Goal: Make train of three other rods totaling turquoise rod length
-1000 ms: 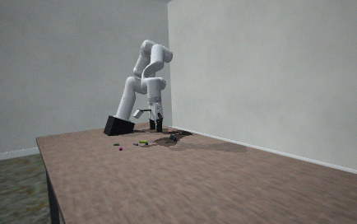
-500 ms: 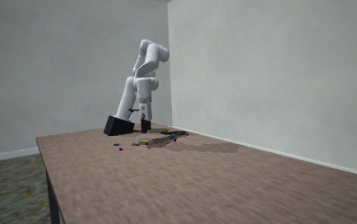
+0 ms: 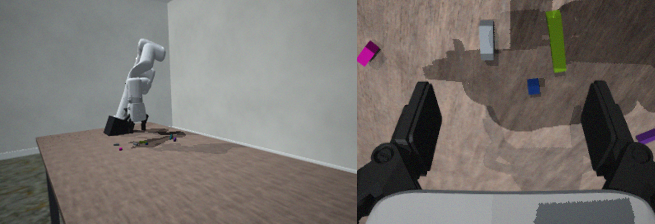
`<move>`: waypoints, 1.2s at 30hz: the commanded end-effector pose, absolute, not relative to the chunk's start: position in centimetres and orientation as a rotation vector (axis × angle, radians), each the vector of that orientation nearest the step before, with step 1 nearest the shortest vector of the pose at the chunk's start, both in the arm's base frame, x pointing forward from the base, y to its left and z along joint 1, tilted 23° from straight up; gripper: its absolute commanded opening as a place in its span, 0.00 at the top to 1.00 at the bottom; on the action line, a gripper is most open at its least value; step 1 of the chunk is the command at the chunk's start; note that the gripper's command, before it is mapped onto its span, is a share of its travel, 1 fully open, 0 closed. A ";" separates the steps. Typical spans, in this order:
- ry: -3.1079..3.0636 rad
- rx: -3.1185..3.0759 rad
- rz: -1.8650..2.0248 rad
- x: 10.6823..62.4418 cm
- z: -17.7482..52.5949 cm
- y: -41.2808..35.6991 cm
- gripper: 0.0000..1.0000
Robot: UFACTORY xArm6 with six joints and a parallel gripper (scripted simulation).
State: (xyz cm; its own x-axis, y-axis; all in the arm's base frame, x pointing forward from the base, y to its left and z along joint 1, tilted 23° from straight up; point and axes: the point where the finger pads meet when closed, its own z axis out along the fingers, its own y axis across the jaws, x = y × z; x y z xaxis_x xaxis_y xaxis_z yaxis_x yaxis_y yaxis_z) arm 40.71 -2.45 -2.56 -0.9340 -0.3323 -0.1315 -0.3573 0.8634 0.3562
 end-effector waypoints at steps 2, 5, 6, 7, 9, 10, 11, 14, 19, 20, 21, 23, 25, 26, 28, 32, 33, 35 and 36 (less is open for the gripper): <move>3.028 -0.368 0.588 40.4 -2.8 -3.3 0.00; 3.079 -0.115 0.599 39.6 -3.2 -4.4 0.00; 3.087 -0.059 0.601 39.5 -3.3 -4.7 0.00; 3.095 0.007 0.603 39.3 -3.5 -4.9 0.00; 3.108 0.138 0.606 38.9 -3.7 -5.4 0.00; 3.113 0.202 0.608 38.7 -3.8 -5.7 0.00; 3.116 0.267 0.609 38.5 -3.9 -5.9 0.00; 3.117 0.462 0.610 37.9 -4.2 -6.7 0.00; 3.106 0.658 0.610 37.3 -4.5 -7.4 0.00; 3.098 0.742 0.610 37.0 -4.7 -7.7 0.00; 3.088 0.817 0.609 36.8 -4.8 -7.9 0.00; 3.069 0.940 0.606 36.4 -5.0 -8.3 0.00; 3.053 1.027 0.604 36.1 -5.1 -8.6 0.00; 3.046 1.058 0.603 36.0 -5.2 -8.7 0.00; 3.037 1.098 0.602 35.9 -5.2 -8.9 0.00; 3.032 1.120 0.601 35.8 -5.2 -8.9 0.00; 3.032 1.120 0.601 35.8 -5.2 -8.9 0.00; 3.032 1.120 0.601 35.8 -5.2 -8.9 0.00; 3.032 1.120 0.601 35.8 -5.2 -8.9 0.00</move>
